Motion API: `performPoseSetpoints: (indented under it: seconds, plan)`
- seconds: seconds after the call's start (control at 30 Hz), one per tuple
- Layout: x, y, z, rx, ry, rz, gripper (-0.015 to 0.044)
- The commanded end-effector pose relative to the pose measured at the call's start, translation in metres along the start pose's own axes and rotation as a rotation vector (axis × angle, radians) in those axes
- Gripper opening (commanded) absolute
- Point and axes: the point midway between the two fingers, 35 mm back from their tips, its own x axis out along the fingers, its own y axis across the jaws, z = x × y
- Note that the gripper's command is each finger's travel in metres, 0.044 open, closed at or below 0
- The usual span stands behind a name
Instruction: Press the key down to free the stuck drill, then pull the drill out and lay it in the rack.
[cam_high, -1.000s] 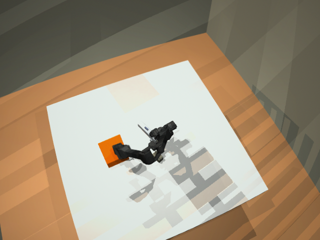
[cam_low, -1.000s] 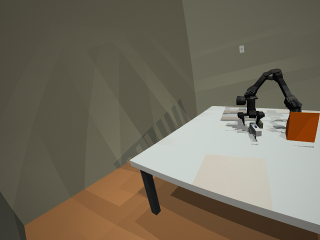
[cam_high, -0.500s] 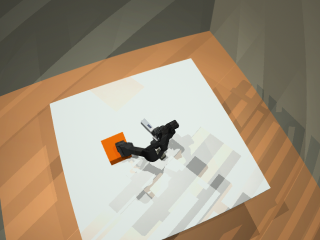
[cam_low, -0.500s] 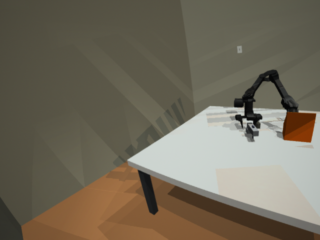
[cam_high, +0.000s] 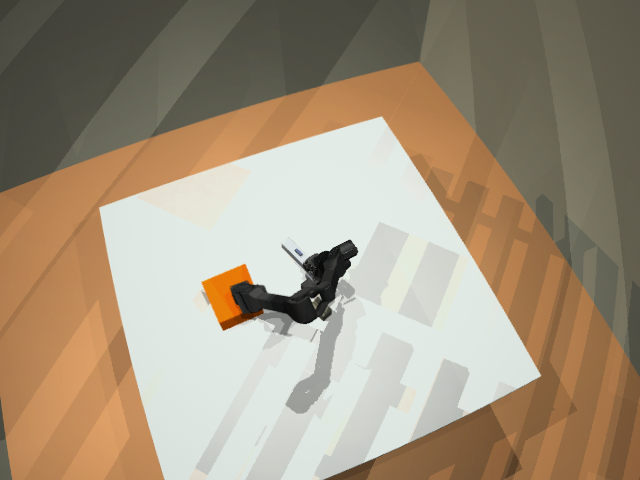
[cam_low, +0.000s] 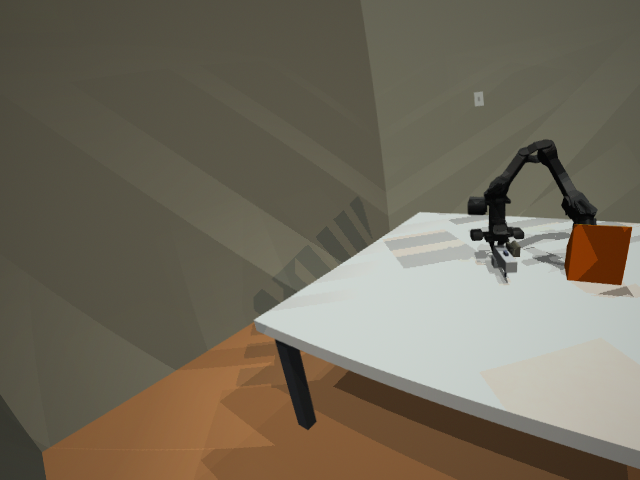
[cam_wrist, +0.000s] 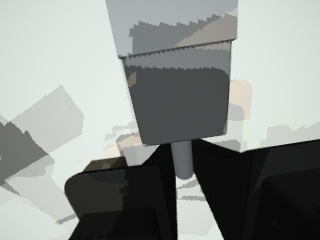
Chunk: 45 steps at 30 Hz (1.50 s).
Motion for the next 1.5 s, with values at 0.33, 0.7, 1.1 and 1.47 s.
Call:
performPoseSetpoints:
  seconds: [0.33,0.7,1.1,1.47]
  plan:
    - [0.001,0.001,-0.006,-0.008,0.005,0.004,0.0000]
    - [0.001,0.000,-0.017,-0.008,0.006,0.004,0.0000]
    - [0.000,-0.001,-0.034,-0.008,0.006,0.004,0.0000]
    - [0.003,0.001,-0.040,-0.011,0.000,0.014,0.0053]
